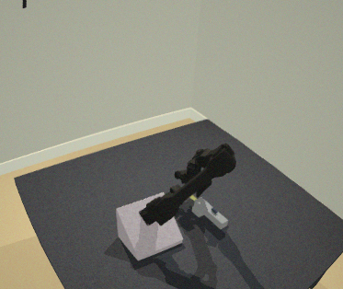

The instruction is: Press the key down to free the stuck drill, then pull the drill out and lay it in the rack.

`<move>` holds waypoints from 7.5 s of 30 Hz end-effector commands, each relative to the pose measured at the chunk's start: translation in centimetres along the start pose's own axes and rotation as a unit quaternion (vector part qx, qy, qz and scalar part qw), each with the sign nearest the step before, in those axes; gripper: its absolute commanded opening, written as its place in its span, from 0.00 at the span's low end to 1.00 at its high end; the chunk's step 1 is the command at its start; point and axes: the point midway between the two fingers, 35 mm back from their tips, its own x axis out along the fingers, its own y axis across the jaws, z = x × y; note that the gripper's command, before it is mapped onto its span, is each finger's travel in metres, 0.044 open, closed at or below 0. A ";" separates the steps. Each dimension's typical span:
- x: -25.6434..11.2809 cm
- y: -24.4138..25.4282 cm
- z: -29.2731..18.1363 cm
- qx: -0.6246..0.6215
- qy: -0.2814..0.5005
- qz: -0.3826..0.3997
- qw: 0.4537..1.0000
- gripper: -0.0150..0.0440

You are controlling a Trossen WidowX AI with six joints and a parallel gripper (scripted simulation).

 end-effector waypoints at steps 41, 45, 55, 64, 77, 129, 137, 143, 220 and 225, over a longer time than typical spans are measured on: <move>-0.4 0.1 -0.1 -0.001 0.002 0.001 1.000 0.25; -0.4 0.1 -0.1 -0.001 0.002 0.001 1.000 0.25; -0.2 0.2 0.5 -0.001 0.002 0.001 1.000 0.25; -0.2 0.3 1.3 -0.001 0.002 0.000 1.000 0.25; -0.1 0.4 3.1 -0.001 0.002 0.000 1.000 0.25; -1.4 0.4 6.6 -0.001 0.000 0.000 1.000 0.25; -1.7 0.4 6.6 -0.001 0.000 0.000 1.000 0.25; -1.9 0.5 6.6 -0.001 0.000 0.000 1.000 0.25; -4.2 0.4 6.5 -0.001 -0.001 0.000 1.000 0.25; -4.4 0.3 6.5 -0.001 -0.001 0.000 1.000 0.25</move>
